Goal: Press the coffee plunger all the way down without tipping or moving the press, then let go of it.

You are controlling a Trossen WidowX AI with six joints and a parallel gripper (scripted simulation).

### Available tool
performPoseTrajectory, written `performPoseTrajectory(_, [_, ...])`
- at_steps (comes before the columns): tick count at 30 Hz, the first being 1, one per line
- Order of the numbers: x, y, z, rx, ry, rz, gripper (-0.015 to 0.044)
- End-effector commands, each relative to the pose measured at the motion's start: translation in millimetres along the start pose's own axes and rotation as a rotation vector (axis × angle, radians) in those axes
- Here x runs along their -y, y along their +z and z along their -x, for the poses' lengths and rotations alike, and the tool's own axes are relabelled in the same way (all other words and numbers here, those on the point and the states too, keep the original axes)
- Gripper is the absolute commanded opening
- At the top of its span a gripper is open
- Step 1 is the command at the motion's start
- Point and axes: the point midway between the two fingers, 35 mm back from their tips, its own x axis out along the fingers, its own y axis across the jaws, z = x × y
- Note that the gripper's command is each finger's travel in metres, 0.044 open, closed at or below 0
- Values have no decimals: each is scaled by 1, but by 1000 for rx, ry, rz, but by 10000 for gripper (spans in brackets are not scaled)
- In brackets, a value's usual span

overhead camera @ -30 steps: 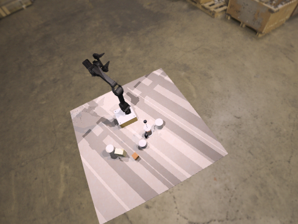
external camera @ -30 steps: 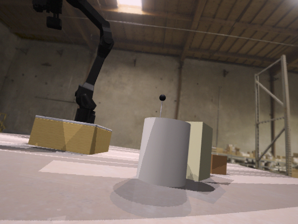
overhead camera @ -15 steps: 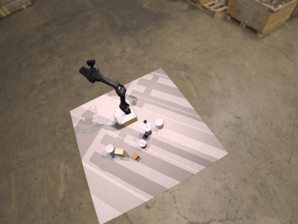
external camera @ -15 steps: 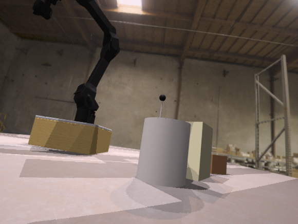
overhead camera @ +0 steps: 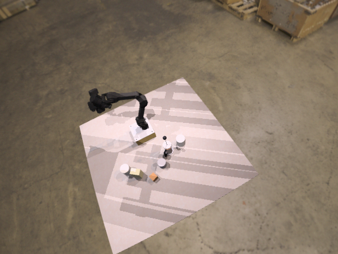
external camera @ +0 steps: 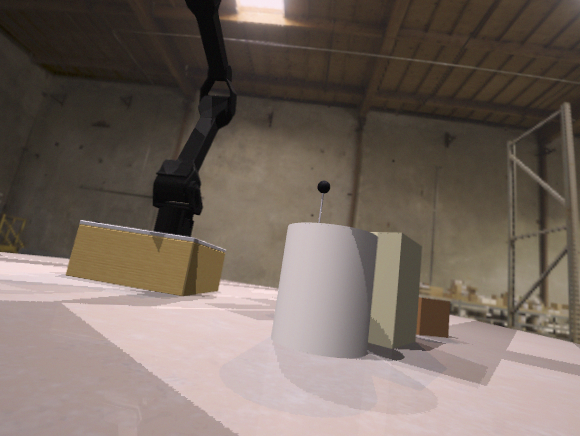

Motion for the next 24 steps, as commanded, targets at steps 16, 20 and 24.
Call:
performPoseTrajectory(16, [-167, 73, 234, 963, 806, -16, 440])
performPoseTrajectory(20, [-190, 50, 291, 1107, 1027, 34, 440])
performPoseTrajectory(24, [-208, 13, 342, 1216, 1261, 105, 440])
